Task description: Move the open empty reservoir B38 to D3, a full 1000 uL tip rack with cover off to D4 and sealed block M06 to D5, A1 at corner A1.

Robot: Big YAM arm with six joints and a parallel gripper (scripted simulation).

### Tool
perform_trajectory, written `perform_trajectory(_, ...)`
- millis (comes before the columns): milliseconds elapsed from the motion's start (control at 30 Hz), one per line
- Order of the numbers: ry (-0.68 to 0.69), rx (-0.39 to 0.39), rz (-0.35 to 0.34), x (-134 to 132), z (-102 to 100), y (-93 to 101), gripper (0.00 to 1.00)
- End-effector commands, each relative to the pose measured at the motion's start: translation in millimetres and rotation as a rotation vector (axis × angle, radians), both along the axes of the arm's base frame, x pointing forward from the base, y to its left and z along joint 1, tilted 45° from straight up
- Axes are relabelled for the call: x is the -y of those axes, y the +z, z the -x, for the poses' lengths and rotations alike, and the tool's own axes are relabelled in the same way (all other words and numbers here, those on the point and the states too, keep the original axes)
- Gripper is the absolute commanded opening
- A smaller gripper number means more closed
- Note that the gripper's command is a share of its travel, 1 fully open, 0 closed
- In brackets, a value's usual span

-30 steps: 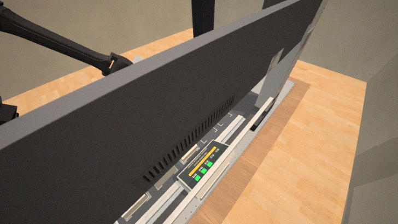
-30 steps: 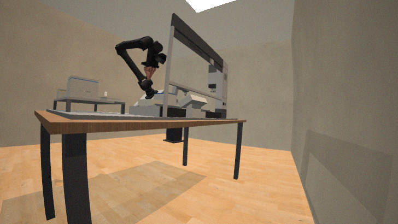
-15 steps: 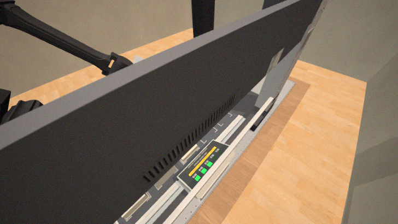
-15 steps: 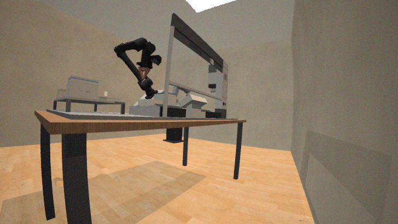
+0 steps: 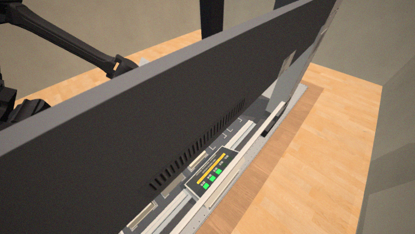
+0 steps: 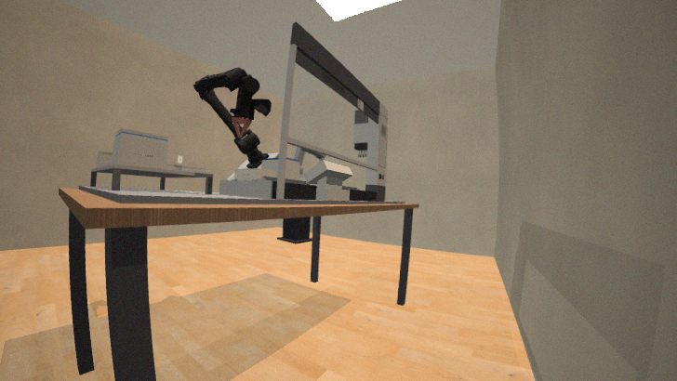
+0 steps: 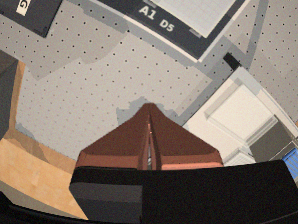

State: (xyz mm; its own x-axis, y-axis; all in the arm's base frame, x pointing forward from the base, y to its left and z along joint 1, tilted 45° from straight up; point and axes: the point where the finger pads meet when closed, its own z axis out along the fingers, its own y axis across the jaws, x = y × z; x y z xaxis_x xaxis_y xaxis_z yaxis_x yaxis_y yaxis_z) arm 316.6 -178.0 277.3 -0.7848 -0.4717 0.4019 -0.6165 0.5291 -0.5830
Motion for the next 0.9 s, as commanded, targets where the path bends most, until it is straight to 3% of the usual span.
perform_trajectory(0,0.076,-0.029,0.017,2.8,16.2,14.6,0.0)
perform_trajectory(200,0.16,-0.122,0.024,5.5,47.3,13.4,0.0)
perform_trajectory(333,0.189,-0.154,0.026,6.3,57.4,12.9,0.0)
perform_trajectory(567,0.302,-0.259,0.038,3.8,49.3,14.2,0.0)
perform_trajectory(667,0.304,-0.261,0.038,3.5,49.1,14.3,0.0)
perform_trajectory(700,0.328,-0.292,0.038,-3.5,52.9,5.6,0.0)
perform_trajectory(867,0.369,-0.327,0.046,-13.9,55.4,-2.9,0.0)
